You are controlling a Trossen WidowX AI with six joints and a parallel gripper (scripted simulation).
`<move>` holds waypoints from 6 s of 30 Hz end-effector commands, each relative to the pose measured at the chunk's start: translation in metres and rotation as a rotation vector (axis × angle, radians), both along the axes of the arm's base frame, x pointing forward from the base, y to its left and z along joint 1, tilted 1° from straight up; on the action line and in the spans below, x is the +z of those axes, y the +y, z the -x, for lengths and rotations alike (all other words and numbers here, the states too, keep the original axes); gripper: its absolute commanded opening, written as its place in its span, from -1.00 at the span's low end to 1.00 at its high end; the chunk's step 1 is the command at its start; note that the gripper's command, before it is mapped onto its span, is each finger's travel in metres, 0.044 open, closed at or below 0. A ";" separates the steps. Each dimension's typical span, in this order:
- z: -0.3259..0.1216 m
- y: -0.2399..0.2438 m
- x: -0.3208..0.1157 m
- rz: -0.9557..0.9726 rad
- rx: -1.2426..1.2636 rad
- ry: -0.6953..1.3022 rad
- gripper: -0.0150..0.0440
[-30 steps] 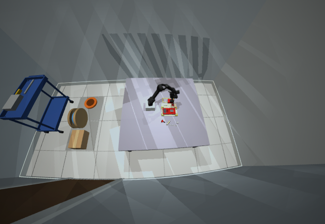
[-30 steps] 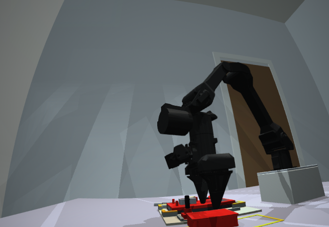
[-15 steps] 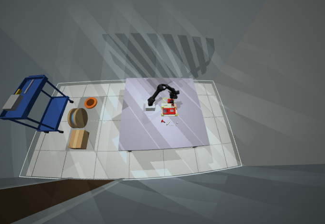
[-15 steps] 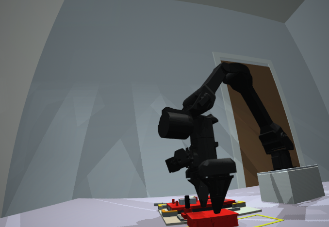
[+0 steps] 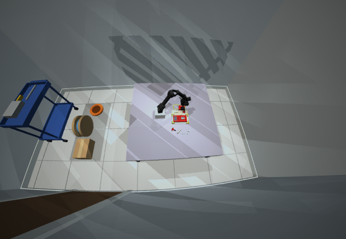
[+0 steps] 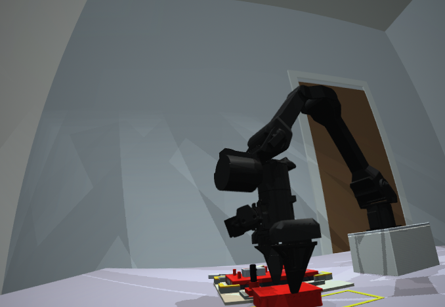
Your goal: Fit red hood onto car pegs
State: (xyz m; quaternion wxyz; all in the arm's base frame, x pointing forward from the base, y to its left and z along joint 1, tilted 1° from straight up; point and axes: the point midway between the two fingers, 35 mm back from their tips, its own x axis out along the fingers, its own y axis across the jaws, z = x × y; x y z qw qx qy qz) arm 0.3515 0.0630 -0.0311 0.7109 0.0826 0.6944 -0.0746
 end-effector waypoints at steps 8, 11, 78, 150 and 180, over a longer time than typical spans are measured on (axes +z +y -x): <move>0.001 -0.001 -0.007 0.005 -0.006 0.003 1.00; 0.001 -0.001 -0.008 0.005 -0.006 0.003 1.00; 0.001 0.000 0.063 -0.001 0.000 -0.001 -0.49; 0.026 -0.185 0.081 0.016 0.077 0.001 -0.49; 0.029 -0.191 0.034 0.017 0.077 0.002 -0.49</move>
